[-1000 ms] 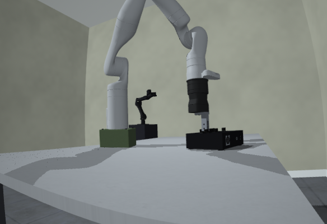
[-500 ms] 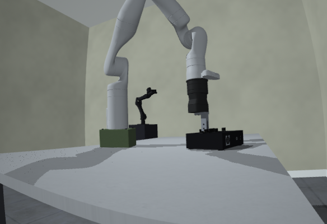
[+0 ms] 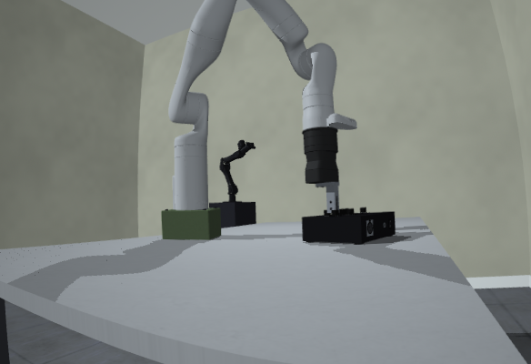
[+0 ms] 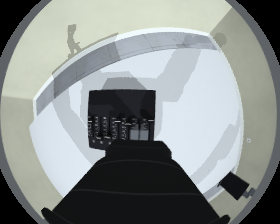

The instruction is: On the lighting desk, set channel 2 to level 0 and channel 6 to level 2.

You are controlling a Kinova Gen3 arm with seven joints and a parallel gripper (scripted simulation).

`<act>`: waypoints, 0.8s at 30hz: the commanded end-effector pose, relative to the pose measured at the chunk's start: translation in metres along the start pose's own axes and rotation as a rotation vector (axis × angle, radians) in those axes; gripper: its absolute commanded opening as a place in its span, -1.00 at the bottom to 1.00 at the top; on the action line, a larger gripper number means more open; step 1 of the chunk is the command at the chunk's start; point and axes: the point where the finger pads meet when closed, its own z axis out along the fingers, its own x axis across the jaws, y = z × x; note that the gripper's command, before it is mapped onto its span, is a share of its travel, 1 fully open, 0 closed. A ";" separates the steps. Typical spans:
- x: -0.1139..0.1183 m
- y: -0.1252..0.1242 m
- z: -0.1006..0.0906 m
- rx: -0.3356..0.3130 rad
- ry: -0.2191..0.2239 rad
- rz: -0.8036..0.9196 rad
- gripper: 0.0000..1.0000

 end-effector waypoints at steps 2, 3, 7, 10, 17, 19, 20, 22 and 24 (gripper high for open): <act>-0.001 -0.001 -0.001 0.006 -0.001 -0.004 -1.00; -0.001 -0.002 -0.001 0.006 -0.001 -0.004 -1.00; -0.001 -0.004 -0.001 0.006 -0.001 -0.004 -1.00; -0.001 -0.006 -0.001 0.006 -0.001 -0.004 -1.00; -0.001 -0.006 -0.001 0.006 -0.001 -0.004 -1.00; -0.001 -0.006 -0.001 0.006 -0.001 -0.004 -1.00; -0.001 -0.006 -0.002 0.006 -0.001 -0.004 -1.00; -0.001 -0.006 -0.005 0.006 -0.001 -0.004 -1.00; -0.001 -0.006 -0.009 0.006 -0.001 -0.004 -1.00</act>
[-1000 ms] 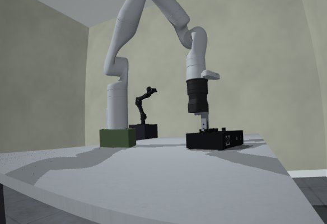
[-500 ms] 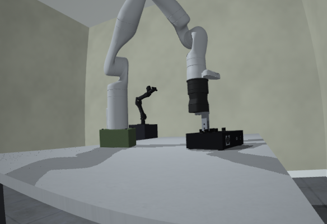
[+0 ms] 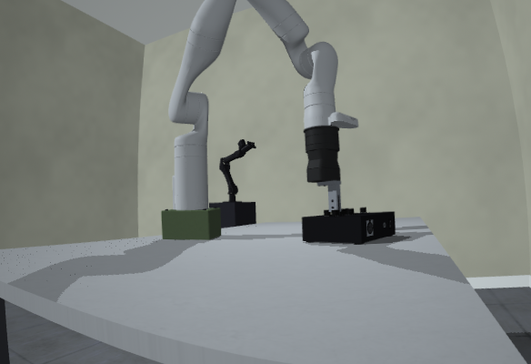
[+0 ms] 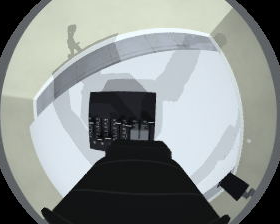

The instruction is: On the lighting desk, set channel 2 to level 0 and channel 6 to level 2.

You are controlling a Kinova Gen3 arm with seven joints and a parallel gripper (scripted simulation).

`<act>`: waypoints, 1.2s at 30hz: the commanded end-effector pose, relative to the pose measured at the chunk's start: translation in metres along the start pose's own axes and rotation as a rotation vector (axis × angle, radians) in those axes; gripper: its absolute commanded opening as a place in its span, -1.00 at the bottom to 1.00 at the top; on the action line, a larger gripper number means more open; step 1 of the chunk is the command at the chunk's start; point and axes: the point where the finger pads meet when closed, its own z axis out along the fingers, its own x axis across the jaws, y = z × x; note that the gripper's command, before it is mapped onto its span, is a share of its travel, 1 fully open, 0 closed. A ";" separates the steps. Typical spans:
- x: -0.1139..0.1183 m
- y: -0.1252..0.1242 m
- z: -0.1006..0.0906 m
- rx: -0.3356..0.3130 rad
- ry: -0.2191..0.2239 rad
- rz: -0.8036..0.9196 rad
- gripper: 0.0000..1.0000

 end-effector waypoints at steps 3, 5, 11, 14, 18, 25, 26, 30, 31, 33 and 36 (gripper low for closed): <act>0.000 -0.002 -0.015 0.003 0.000 0.001 -1.00; 0.000 -0.002 -0.021 0.003 0.000 0.001 -1.00; 0.000 -0.002 -0.032 0.003 0.000 0.001 -1.00; 0.000 -0.002 -0.037 0.003 0.000 0.001 -1.00; 0.000 -0.002 -0.038 0.003 0.000 0.001 -1.00; 0.000 -0.002 -0.038 0.003 0.000 0.001 -1.00; 0.000 -0.002 -0.038 0.003 0.000 0.001 -1.00; 0.000 -0.002 -0.038 0.003 0.000 0.001 1.00; 0.000 -0.002 -0.039 0.003 0.000 0.001 1.00; 0.000 -0.002 -0.040 0.003 0.000 0.001 1.00; 0.000 -0.002 -0.045 0.003 0.000 0.001 1.00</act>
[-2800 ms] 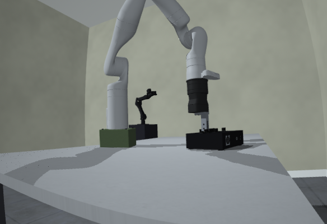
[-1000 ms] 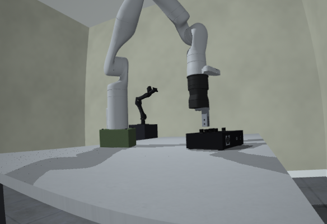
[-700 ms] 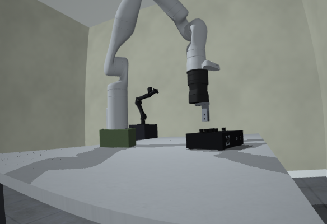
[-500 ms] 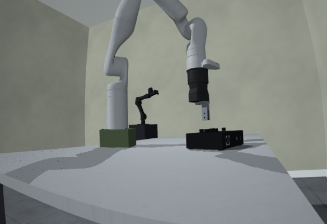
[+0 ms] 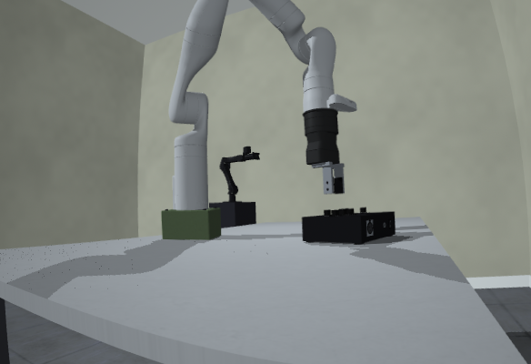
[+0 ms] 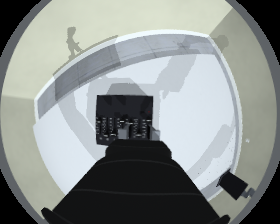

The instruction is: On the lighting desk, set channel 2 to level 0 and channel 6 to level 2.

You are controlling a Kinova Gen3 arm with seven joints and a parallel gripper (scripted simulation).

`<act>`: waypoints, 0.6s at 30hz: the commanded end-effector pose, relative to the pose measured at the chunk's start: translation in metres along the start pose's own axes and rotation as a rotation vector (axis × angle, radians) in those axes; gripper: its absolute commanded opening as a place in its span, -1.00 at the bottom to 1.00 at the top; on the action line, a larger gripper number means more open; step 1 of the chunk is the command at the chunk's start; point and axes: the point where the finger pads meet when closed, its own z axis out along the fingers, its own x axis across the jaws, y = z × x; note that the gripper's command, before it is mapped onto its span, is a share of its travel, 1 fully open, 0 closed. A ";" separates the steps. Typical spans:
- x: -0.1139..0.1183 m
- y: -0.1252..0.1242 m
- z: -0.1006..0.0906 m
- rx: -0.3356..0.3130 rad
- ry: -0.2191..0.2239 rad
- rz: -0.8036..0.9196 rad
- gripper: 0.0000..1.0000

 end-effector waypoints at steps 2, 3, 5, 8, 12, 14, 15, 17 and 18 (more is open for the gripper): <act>0.000 -0.002 -0.012 0.003 -0.001 0.001 1.00; 0.000 -0.002 -0.016 0.003 -0.001 0.001 1.00; 0.000 -0.002 -0.024 0.003 -0.001 0.001 1.00; 0.000 -0.002 -0.028 0.003 -0.001 0.001 1.00; 0.000 -0.002 -0.048 0.003 -0.001 0.001 1.00; 0.000 -0.002 -0.058 0.003 -0.001 0.001 1.00; 0.000 -0.001 -0.062 0.003 -0.001 0.001 1.00; 0.000 -0.001 -0.070 0.003 -0.001 0.001 1.00; 0.000 -0.001 -0.073 0.003 -0.001 0.001 1.00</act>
